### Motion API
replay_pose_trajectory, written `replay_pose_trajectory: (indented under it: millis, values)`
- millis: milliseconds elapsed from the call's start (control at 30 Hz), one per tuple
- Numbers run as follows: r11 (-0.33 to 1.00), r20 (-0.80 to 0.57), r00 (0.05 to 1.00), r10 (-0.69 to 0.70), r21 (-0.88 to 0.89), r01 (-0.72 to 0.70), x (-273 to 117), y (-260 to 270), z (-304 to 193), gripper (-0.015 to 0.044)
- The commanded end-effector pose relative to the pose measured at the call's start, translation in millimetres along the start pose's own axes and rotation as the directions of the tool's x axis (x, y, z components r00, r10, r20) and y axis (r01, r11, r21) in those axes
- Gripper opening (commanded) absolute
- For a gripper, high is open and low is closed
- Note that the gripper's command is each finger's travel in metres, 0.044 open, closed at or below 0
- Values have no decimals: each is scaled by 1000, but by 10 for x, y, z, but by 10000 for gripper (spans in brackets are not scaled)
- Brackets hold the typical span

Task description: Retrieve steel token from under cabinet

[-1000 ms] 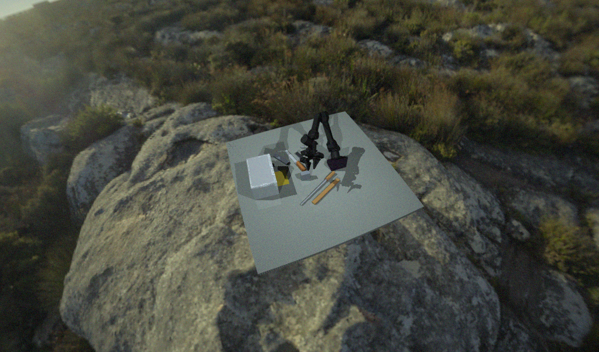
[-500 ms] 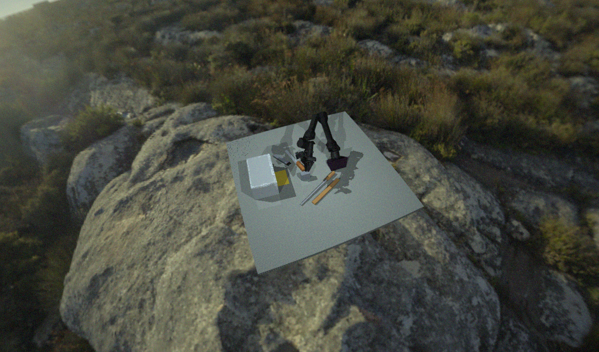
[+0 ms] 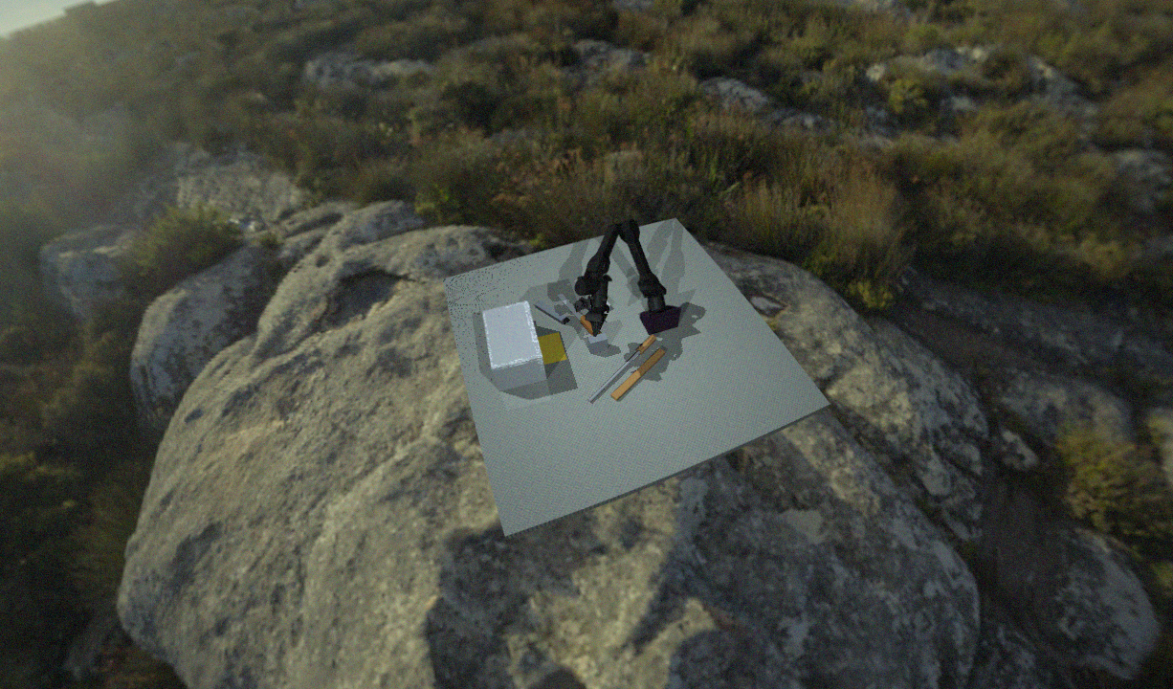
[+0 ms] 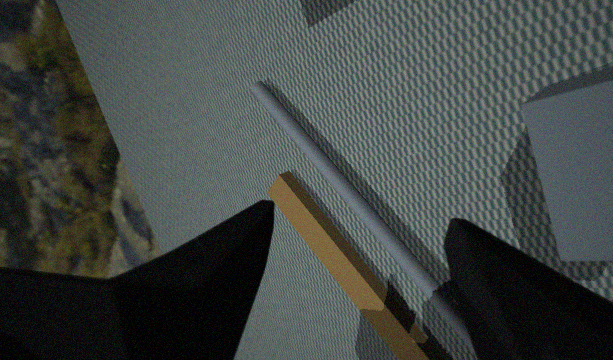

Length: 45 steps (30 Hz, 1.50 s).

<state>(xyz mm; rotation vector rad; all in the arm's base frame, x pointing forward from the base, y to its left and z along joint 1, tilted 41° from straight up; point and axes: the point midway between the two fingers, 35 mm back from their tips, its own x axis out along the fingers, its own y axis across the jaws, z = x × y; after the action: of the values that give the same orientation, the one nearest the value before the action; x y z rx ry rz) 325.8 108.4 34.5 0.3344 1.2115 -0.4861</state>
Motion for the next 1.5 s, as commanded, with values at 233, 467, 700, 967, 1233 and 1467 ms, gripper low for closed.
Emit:
replay_pose_trajectory:
  millis: [233, 467, 700, 967, 1233, 1467]
  values:
    - [924, 12, 972, -235, 314, 220, -2, -483, 194, 270]
    - [814, 14, 927, -374, 485, 321, -59, -786, 287, 270]
    - [676, 15, 865, -502, 631, 381, -155, -1080, 371, 270]
    - [584, 17, 818, -575, 709, 395, -233, -1257, 420, 270]
    - [584, 18, 818, -575, 709, 395, -92, -1350, 428, 270]
    - [583, 19, 817, -576, 710, 395, 91, -1492, 413, 270]
